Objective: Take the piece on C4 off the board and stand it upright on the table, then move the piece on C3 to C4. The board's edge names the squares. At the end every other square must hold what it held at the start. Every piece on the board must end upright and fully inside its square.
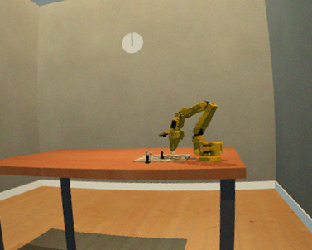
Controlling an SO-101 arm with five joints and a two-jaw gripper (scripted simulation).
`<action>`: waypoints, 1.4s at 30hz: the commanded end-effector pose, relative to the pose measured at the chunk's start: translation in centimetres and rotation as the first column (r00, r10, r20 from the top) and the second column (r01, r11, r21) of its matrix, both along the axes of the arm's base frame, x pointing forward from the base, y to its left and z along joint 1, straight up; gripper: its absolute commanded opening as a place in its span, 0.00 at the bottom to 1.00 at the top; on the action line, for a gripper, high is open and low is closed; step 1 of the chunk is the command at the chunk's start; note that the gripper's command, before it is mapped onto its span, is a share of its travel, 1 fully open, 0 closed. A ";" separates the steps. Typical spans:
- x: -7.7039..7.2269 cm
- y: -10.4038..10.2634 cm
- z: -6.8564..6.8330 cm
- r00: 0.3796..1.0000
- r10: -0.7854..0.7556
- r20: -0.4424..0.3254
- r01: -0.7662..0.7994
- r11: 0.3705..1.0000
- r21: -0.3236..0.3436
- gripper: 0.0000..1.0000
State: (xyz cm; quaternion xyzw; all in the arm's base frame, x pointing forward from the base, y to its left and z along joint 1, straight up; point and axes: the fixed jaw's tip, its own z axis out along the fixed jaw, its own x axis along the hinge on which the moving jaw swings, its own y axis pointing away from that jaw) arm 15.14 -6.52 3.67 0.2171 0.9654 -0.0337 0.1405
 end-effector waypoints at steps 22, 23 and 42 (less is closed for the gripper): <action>-0.1 0.0 -0.9 1.000 0.008 -0.009 -0.008 1.000 0.003 0.00; -0.1 0.1 -0.9 1.000 0.009 -0.009 -0.009 1.000 0.003 0.00; -0.1 0.1 -1.3 1.000 0.012 -0.010 -0.012 1.000 0.003 0.00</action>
